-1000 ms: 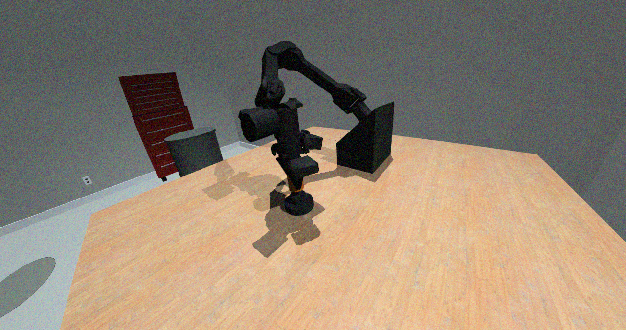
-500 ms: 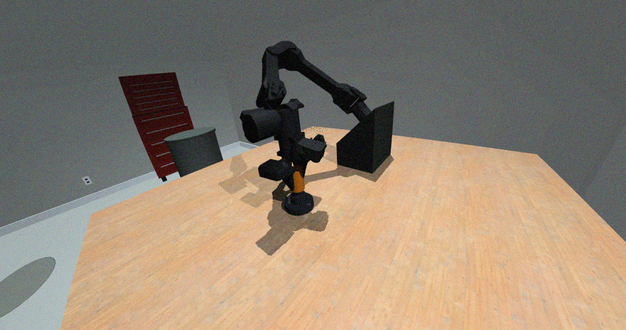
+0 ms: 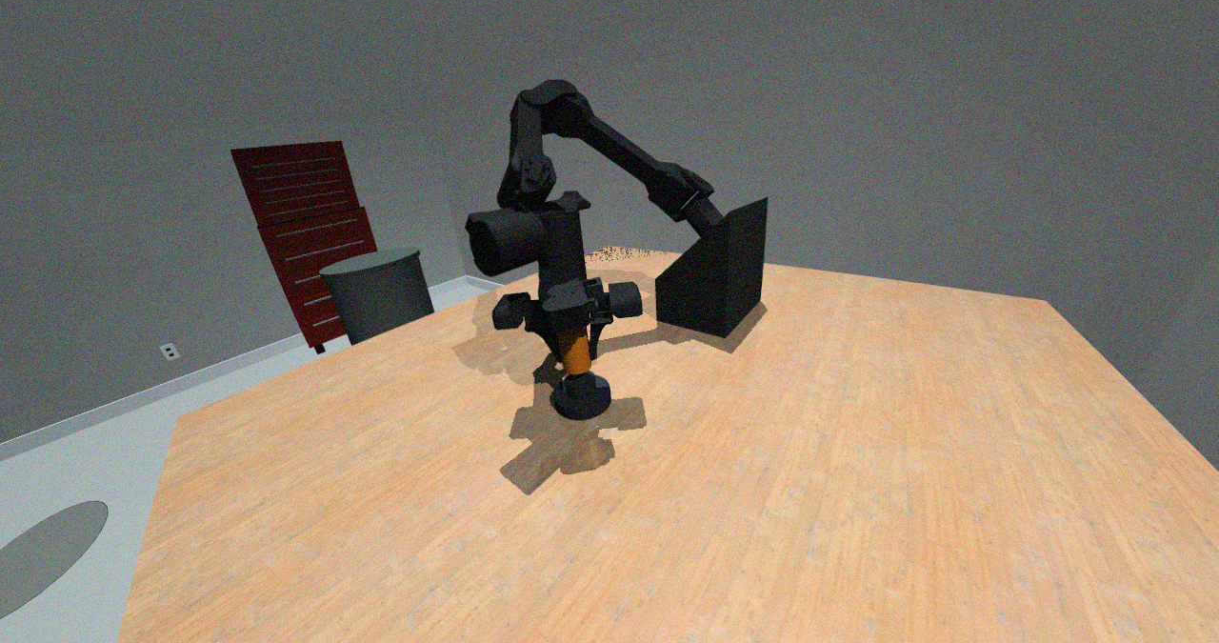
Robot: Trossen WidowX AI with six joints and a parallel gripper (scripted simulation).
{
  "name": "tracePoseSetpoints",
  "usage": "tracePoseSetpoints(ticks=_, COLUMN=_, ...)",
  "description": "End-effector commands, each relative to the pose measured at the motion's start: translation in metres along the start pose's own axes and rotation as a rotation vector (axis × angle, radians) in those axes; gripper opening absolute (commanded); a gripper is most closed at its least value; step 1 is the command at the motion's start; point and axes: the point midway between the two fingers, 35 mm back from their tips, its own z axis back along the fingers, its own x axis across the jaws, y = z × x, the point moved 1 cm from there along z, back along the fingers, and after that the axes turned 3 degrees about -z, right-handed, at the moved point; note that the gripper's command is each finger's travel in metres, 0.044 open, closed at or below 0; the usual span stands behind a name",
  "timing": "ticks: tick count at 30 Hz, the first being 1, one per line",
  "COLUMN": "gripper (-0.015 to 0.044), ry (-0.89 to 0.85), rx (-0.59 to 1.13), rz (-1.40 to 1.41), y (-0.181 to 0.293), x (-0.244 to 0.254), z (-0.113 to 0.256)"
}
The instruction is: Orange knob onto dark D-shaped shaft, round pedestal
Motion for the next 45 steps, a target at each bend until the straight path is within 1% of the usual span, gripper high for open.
tracePoseSetpoints(ticks=1, gripper=0.0000, ry=0.001, rx=-0.001, rz=-0.314, y=-0.0004, x=-0.0015, z=0.0012)
tracePoseSetpoints(ticks=10, gripper=0.0000, ry=0.001, rx=-0.002, rz=-0.943, y=-0.0007, x=0.0003, z=-0.0009)
tracePoseSetpoints(ticks=12, gripper=0.0000, ry=0.001, rx=-0.002, rz=-1.026, y=-0.0007, x=0.0014, z=-0.0018)
tracePoseSetpoints(ticks=28, gripper=0.0000, ry=0.001, rx=-0.002, rz=-1.047, y=-0.0020, x=0.0002, z=0.0016)
tracePoseSetpoints(ticks=45, gripper=0.0000, ry=0.001, rx=-0.002, rz=-1.047, y=-0.0003, x=0.0018, z=-0.0027)
